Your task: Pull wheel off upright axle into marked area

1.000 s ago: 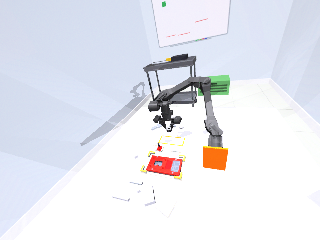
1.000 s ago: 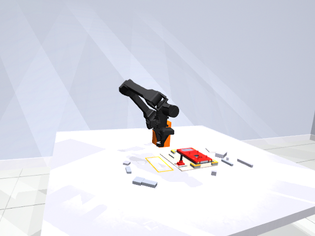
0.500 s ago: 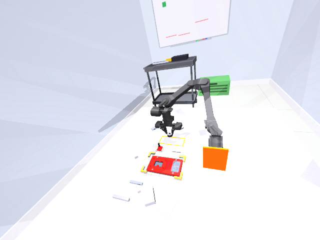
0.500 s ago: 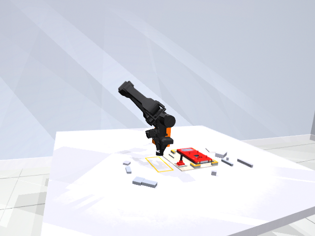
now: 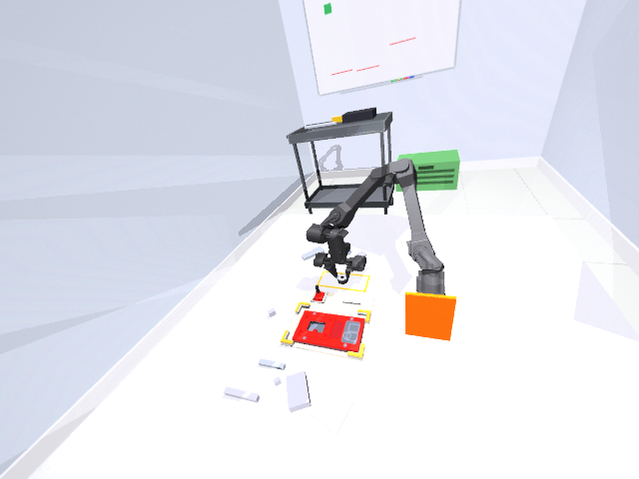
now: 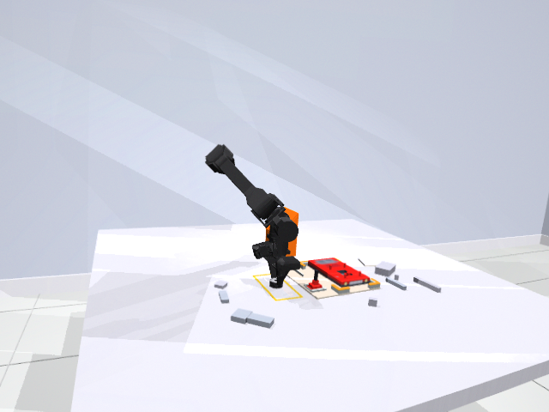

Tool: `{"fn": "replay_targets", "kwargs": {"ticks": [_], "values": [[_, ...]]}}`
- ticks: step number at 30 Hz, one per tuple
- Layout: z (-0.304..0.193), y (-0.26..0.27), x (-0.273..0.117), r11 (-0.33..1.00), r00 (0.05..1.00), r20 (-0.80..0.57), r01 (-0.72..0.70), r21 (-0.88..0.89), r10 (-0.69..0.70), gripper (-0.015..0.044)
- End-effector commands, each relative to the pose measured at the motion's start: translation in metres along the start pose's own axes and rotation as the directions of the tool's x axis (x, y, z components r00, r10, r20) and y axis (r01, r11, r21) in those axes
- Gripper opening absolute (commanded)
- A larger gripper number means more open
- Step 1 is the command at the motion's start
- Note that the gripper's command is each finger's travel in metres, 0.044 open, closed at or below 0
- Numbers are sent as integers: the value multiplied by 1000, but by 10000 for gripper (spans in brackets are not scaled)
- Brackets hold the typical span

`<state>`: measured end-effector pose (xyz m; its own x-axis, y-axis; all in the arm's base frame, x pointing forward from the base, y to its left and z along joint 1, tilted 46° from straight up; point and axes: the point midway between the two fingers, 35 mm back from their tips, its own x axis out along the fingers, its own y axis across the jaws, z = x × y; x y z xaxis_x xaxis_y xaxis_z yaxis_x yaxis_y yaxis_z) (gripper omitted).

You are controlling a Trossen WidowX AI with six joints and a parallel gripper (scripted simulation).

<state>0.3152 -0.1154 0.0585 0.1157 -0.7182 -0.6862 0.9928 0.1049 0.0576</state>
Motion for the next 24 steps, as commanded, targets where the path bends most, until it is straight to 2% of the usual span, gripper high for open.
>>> {"fn": "replay_targets", "kwargs": {"ticks": [1, 8, 15, 18, 20, 23, 24], "values": [[0, 0, 0, 1000, 1000, 0, 1, 2, -1, 105], [0, 0, -3, 1000, 1000, -1, 1, 2, -1, 289], [0, 1, -58, 1000, 1000, -5, 1, -4, -1, 300], [0, 0, -60, 1000, 1000, -5, 1, -4, -1, 300], [-8, -4, -59, 1000, 1000, -13, -7, -12, 7, 352], [-26, -37, -83, 1000, 1000, -21, -1, -11, 1, 431], [-31, -49, -91, 1000, 1000, -20, 1, -11, -1, 440]]}}
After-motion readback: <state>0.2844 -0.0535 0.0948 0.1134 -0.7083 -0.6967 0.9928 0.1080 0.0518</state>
